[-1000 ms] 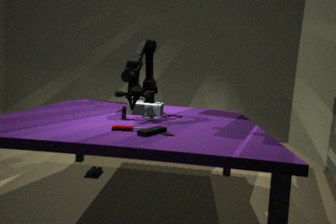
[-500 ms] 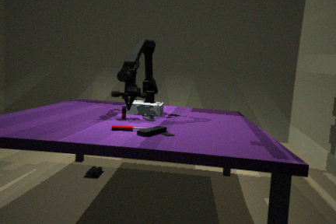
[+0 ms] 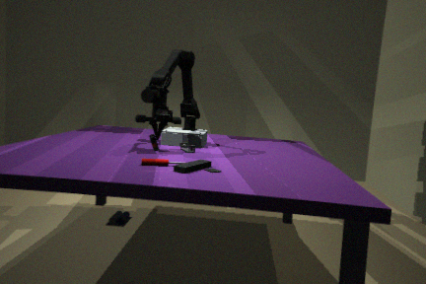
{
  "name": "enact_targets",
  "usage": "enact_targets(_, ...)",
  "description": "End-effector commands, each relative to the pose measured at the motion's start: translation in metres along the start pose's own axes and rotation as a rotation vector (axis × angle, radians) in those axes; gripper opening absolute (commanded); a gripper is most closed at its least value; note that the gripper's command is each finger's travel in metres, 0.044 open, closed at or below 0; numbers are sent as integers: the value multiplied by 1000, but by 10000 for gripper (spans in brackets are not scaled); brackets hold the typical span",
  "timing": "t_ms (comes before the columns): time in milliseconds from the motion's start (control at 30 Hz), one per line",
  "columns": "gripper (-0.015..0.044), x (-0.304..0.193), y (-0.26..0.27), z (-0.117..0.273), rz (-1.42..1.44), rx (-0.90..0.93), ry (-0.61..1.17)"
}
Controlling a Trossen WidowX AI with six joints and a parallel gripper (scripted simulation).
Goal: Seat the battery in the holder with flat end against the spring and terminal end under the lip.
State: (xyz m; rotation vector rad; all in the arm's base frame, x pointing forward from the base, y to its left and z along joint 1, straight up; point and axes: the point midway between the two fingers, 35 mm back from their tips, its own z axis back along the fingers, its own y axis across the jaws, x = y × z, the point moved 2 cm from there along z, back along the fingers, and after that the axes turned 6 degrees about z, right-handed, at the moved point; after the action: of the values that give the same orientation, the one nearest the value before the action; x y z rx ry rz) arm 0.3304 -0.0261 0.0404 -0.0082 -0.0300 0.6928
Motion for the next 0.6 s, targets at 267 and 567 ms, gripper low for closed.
enact_targets(267,0,-4,-18,-3,5,6,9)
enact_targets(567,0,-3,-24,11,-1,-1,2)
